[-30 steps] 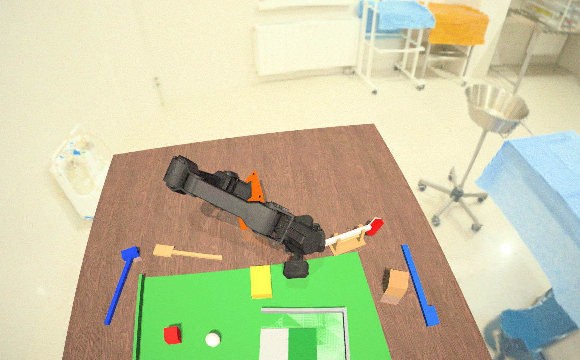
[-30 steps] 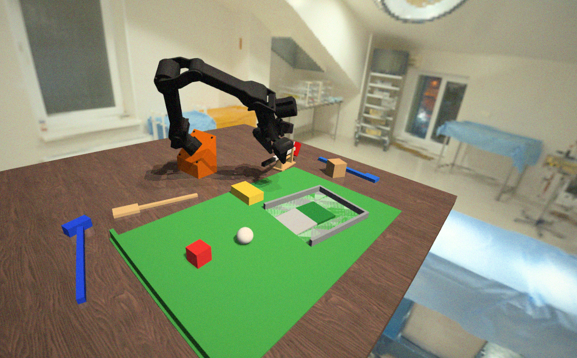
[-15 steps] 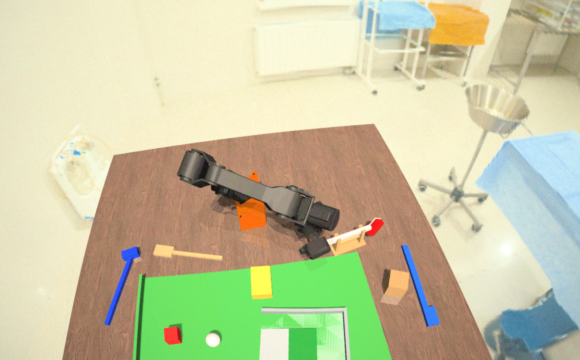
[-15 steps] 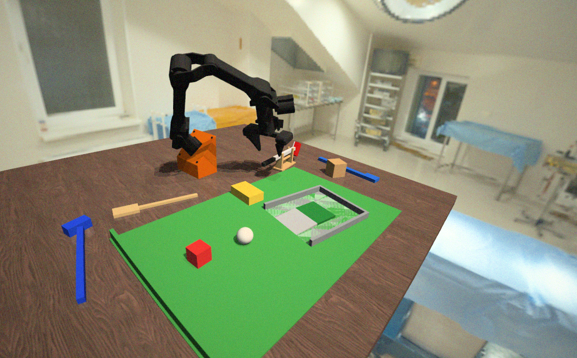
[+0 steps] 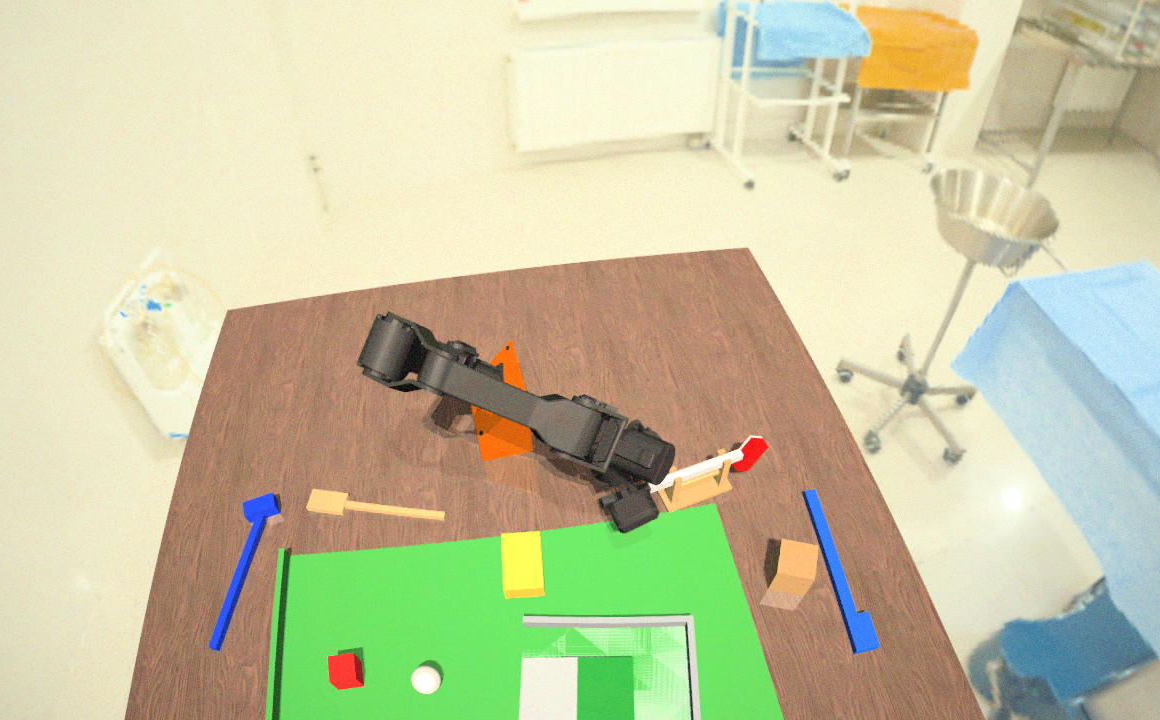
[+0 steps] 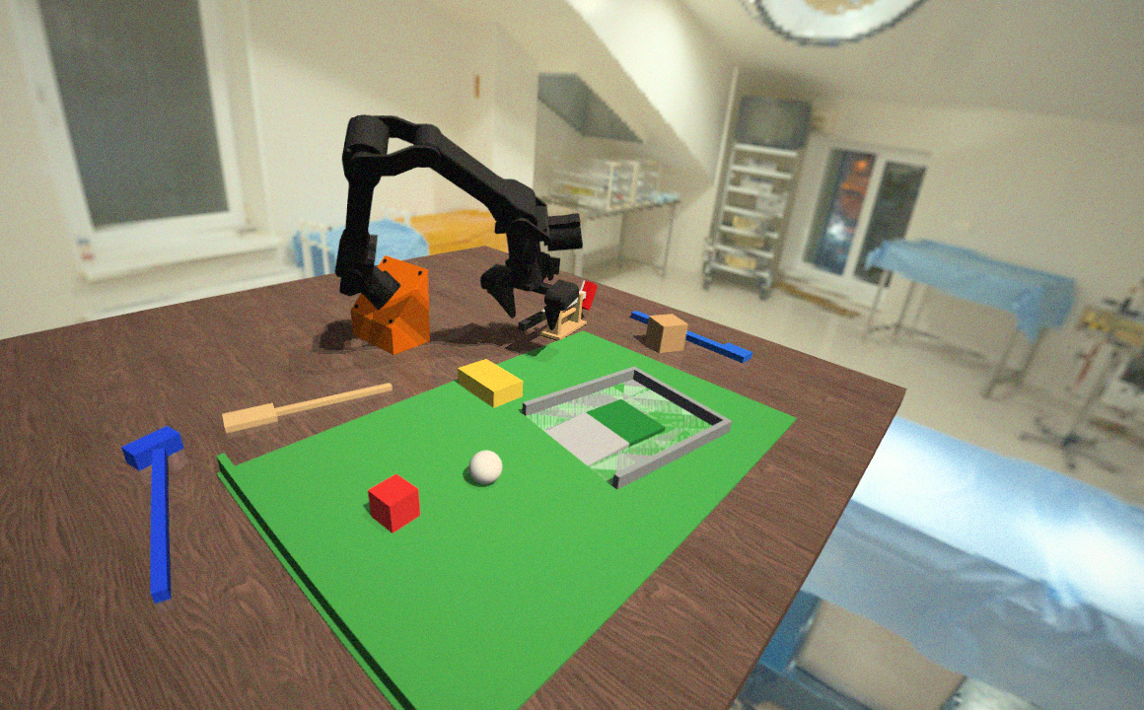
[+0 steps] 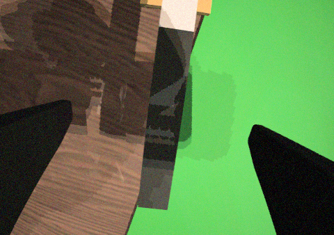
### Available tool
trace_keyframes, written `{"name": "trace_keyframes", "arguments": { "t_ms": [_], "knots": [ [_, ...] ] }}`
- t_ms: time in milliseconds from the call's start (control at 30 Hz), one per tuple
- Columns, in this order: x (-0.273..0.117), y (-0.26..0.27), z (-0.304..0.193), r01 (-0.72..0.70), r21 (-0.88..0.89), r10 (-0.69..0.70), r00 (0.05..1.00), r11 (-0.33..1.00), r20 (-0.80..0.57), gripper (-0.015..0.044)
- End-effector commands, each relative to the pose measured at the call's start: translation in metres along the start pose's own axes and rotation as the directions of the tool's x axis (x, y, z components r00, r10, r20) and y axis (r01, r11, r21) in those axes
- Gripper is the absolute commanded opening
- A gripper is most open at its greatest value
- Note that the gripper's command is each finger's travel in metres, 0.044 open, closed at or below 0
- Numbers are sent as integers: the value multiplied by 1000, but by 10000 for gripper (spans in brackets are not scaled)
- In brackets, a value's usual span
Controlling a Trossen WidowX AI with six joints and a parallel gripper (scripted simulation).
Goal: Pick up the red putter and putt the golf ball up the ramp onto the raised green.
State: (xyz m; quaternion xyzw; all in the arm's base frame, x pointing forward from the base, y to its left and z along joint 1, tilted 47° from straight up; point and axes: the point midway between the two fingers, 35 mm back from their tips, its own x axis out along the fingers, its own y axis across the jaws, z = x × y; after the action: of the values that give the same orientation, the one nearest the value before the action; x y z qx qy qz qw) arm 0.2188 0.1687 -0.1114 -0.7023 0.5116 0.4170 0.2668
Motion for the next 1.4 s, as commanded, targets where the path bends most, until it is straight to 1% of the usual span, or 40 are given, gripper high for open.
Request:
{"name": "trace_keyframes", "arguments": {
  "t_ms": [0, 633, 1167, 1267, 1367],
  "knots": [
    [5, 0, -2, 1, -5, -1, 1000, 1000, -4, 440],
    [28, 0, -9, 1, -5, -1, 1000, 1000, -6, 440],
    [24, 0, -7, 1, -1, -1, 1000, 1000, -1, 20],
    [24, 0, -7, 1, -1, -1, 1000, 1000, -1, 0],
    [23, 0, -6, 1, -1, -1, 1000, 1000, -1, 0]
  ]
}}
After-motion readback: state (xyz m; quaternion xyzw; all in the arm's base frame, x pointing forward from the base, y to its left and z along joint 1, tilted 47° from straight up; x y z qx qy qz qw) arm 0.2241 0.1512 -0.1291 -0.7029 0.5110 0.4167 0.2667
